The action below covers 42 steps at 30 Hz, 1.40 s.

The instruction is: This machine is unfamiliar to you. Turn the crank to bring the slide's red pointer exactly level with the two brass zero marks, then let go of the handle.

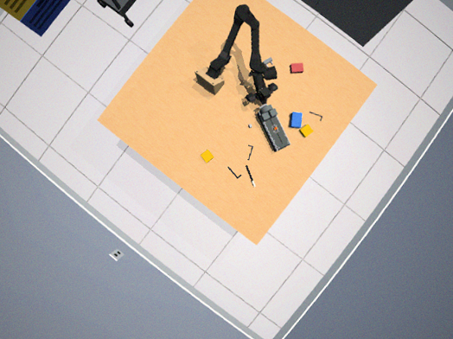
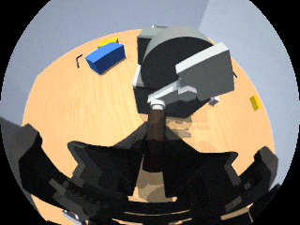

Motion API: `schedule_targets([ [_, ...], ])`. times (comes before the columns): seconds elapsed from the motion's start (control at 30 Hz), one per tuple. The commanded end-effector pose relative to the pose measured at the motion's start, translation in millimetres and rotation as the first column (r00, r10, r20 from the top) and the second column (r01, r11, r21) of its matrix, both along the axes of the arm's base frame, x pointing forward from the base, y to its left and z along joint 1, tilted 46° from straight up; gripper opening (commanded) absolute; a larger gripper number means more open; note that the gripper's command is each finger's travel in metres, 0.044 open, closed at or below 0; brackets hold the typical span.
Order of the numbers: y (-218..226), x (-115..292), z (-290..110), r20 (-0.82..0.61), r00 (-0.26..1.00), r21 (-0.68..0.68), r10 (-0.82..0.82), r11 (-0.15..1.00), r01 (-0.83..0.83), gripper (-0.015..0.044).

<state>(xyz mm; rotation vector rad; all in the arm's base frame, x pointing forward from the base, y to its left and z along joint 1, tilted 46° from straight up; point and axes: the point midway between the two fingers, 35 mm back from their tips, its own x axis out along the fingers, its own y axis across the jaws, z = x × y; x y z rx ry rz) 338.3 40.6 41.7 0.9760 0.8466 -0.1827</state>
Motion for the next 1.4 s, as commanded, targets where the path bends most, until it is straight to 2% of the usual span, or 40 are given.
schedule_targets([
  [0.0,0.0,0.0,0.0,0.0,1.0,0.0,0.0,1.0,0.0,0.0],
  [0.2,0.0,0.0,0.0,0.0,1.0,0.0,0.0,1.0,0.0,0.0],
  [0.77,0.0,0.0,0.0,0.0,1.0,0.0,0.0,1.0,0.0,0.044],
  [1.37,-49.1,-2.2,45.6,-0.004,1.0,-0.005,0.0,1.0,0.0,0.044],
])
